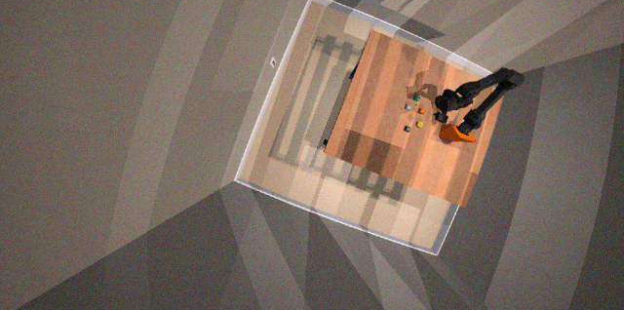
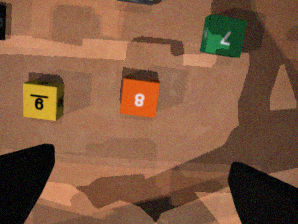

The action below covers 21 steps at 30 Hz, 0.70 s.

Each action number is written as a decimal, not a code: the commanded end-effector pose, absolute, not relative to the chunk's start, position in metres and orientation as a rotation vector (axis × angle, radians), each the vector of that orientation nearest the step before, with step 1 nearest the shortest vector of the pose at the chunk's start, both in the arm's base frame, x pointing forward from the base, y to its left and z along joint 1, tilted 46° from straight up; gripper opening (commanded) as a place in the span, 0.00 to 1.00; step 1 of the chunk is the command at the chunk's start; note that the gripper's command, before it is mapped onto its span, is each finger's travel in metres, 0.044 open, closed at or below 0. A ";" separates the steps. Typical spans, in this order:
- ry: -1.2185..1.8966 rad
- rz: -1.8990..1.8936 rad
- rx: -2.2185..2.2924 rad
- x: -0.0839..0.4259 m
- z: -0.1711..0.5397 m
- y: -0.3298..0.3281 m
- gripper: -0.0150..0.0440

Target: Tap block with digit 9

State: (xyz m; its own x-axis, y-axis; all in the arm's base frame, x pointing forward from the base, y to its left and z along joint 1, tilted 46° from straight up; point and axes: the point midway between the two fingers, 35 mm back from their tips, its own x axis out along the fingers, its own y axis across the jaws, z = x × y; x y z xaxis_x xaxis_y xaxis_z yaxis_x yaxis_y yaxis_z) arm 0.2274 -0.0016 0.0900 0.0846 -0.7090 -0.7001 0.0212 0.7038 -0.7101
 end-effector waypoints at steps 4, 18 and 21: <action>1.382 -0.610 -0.602 0.224 0.089 -0.001 0.93; 1.382 -0.608 -0.601 0.225 0.084 0.006 0.93; 1.383 -0.603 -0.597 0.229 0.057 0.033 0.93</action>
State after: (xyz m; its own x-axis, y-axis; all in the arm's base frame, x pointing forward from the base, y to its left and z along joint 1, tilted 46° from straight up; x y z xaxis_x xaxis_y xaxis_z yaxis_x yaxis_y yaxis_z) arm 0.2279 0.0137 0.0765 0.0935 -0.7043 -0.7037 0.0517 0.7093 -0.7030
